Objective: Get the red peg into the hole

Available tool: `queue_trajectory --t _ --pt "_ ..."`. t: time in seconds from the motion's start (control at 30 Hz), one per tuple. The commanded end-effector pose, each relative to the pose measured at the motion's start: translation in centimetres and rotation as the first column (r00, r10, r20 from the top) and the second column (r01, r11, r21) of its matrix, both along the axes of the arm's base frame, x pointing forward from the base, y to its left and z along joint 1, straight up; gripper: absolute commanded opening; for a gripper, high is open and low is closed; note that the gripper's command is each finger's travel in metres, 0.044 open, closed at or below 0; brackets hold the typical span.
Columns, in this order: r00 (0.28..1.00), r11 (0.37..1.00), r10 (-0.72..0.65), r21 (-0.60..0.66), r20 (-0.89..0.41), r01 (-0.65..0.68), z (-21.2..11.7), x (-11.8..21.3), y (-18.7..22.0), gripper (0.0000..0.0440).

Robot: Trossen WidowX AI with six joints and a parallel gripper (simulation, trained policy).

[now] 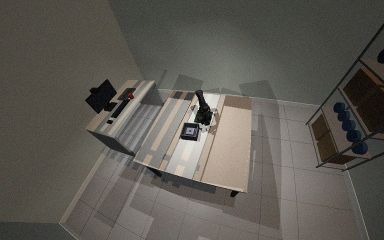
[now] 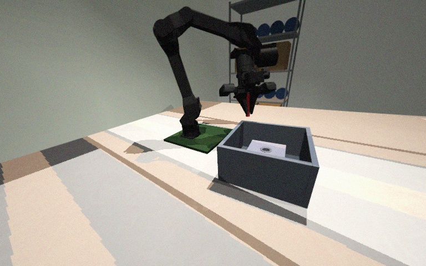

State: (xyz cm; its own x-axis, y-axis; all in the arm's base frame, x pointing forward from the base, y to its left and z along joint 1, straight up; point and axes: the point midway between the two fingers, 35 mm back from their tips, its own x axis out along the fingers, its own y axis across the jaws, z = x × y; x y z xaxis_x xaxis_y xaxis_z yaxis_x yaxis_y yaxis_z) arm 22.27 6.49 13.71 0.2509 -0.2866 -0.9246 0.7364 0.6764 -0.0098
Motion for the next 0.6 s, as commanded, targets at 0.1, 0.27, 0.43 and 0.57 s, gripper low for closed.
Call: queue_trajectory --t 0.1,0.27,0.43,0.57 --pt "0.995 0.997 -0.078 -0.014 0.055 0.079 1.6 1.7 -2.3 0.0000" --pt "0.988 0.991 -0.131 -0.021 0.083 0.133 2.2 3.1 -4.1 0.0000" --pt "0.981 0.985 -0.169 -0.029 0.099 0.173 2.3 4.4 -6.1 0.0000" --pt "0.977 0.981 -0.187 -0.036 0.105 0.192 2.0 5.5 -7.6 0.0000"
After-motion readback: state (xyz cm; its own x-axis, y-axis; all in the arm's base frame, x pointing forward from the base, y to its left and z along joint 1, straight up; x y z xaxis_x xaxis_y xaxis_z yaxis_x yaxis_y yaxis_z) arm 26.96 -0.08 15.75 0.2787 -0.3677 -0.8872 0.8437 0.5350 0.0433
